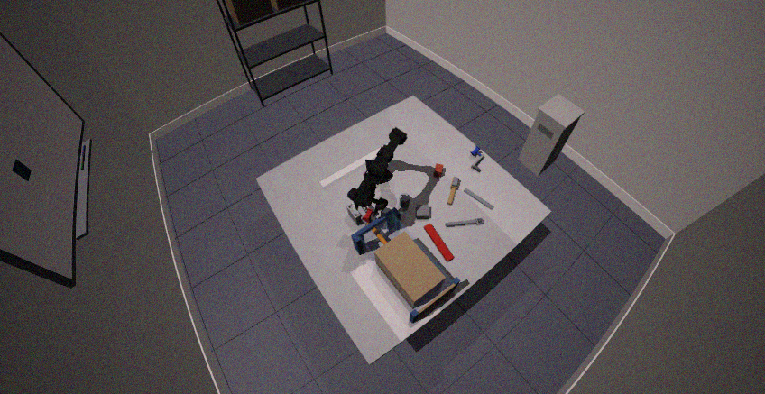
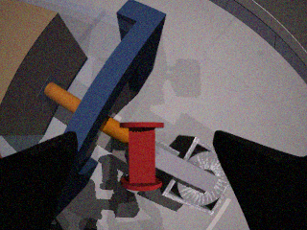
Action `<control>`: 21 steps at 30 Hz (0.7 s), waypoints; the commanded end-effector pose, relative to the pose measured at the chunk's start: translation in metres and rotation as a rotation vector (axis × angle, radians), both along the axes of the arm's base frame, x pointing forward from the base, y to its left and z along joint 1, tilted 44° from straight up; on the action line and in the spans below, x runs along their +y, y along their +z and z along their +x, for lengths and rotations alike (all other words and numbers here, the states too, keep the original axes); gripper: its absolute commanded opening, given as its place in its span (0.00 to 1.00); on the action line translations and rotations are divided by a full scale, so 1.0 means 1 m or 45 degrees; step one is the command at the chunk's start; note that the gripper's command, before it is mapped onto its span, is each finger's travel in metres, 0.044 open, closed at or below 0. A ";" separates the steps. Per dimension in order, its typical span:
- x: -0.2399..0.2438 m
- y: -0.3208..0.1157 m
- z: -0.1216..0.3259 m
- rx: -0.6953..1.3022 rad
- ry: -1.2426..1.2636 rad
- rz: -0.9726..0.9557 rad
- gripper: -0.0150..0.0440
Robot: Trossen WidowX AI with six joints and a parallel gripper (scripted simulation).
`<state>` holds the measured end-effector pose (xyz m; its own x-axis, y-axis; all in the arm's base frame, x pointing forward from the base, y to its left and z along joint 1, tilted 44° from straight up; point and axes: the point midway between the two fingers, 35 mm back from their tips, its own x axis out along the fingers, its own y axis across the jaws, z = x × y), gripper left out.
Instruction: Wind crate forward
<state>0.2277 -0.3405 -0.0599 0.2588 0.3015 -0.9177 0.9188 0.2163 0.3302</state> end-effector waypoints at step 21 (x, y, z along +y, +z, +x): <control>0.028 -0.029 0.006 -0.004 -0.005 0.011 1.00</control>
<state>0.2321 -0.3188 -0.0850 0.2604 0.3010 -0.9174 0.9192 0.2134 0.3310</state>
